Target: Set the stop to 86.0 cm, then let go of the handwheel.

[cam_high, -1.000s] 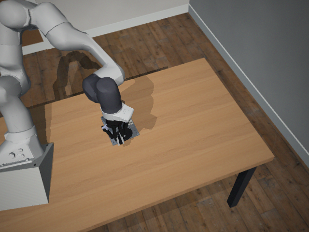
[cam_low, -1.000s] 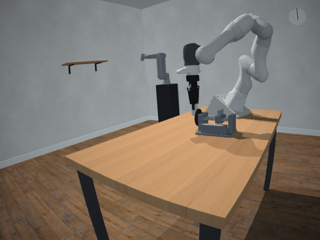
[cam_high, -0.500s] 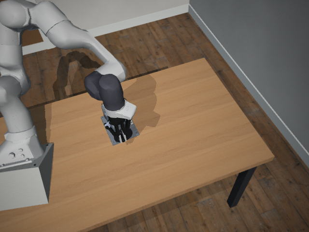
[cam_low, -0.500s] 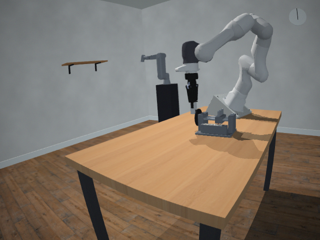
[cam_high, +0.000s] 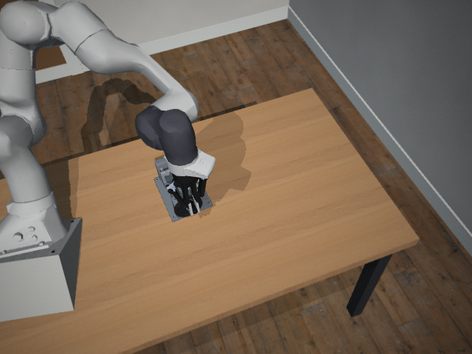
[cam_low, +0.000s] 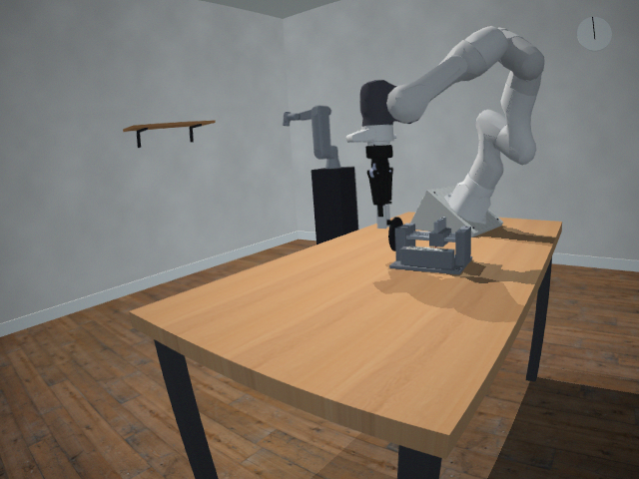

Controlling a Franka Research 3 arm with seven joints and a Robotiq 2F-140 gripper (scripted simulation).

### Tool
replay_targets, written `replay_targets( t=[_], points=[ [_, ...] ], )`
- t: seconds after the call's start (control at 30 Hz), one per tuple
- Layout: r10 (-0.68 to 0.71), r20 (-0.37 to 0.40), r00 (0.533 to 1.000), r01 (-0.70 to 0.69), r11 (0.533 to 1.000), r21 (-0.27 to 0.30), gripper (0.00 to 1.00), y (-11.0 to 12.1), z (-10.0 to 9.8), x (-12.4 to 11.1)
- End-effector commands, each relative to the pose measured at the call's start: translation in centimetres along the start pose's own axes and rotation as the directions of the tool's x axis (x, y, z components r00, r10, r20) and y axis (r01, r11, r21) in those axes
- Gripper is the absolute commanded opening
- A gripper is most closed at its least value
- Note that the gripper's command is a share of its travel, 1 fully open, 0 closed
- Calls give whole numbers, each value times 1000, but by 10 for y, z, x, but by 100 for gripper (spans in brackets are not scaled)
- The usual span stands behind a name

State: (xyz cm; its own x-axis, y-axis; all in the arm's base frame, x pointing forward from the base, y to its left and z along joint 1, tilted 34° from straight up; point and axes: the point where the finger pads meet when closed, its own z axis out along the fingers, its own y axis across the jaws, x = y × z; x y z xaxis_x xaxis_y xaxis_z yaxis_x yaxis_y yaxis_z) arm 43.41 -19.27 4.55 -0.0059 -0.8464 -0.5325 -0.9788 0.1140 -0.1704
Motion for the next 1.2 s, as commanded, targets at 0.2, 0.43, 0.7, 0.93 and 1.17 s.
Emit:
replay_targets(
  t=[0.2, 0.43, 0.7, 0.93, 1.17],
  points=[
    [8, -2, 1000, -8, 1000, 0, 4, -15, 9, 0],
    [8, -2, 1000, -8, 1000, 0, 4, -24, 21, 0],
    [8, -2, 1000, -8, 1000, 0, 4, -27, 39, 0],
    [8, -2, 1000, -8, 1000, 0, 4, -18, 59, 0],
    [8, -2, 1000, -8, 1000, 0, 4, -5, 69, 0]
  ],
)
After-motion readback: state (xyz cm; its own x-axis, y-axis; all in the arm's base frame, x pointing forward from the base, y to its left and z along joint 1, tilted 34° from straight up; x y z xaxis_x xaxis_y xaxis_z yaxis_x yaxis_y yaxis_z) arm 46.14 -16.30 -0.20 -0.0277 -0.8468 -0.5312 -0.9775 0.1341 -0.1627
